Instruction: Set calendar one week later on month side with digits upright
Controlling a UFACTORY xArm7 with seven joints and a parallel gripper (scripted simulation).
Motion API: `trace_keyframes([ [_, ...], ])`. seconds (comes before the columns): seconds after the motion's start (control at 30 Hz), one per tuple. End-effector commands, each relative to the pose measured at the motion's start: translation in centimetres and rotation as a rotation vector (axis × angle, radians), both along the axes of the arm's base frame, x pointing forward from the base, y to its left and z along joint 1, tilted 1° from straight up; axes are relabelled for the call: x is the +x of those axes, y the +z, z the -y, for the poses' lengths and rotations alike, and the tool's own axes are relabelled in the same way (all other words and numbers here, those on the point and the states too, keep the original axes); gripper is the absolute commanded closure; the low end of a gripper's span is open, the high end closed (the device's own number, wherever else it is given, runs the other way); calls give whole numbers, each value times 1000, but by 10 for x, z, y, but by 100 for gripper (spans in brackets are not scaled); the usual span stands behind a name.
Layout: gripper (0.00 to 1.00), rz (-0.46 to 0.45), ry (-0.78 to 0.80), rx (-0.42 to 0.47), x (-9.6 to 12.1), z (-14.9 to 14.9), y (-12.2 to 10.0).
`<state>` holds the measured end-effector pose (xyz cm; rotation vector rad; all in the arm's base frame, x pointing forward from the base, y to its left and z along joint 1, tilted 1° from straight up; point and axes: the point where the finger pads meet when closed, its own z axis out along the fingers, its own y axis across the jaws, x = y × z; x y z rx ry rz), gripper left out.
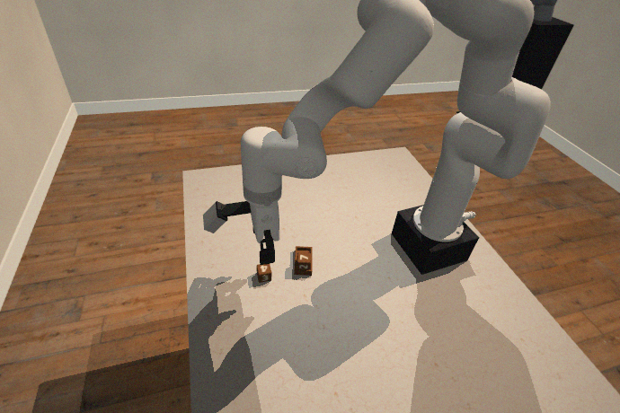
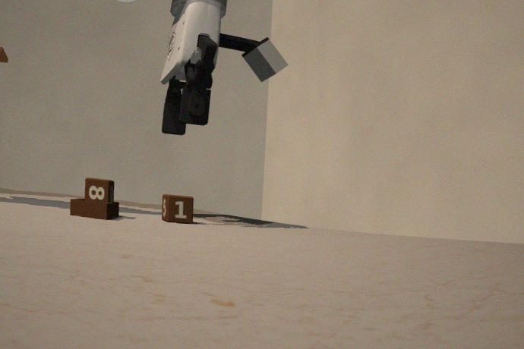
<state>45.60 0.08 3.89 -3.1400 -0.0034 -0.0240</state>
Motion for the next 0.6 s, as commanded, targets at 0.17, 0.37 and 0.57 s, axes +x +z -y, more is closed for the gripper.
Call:
trace_keyframes([
  [0.17, 0, 4, 0, 0, 2, 0, 2],
  [0.37, 0, 5, 9, 0, 53, 0, 9],
  [0.57, 0, 4, 11, 0, 57, 0, 8],
])
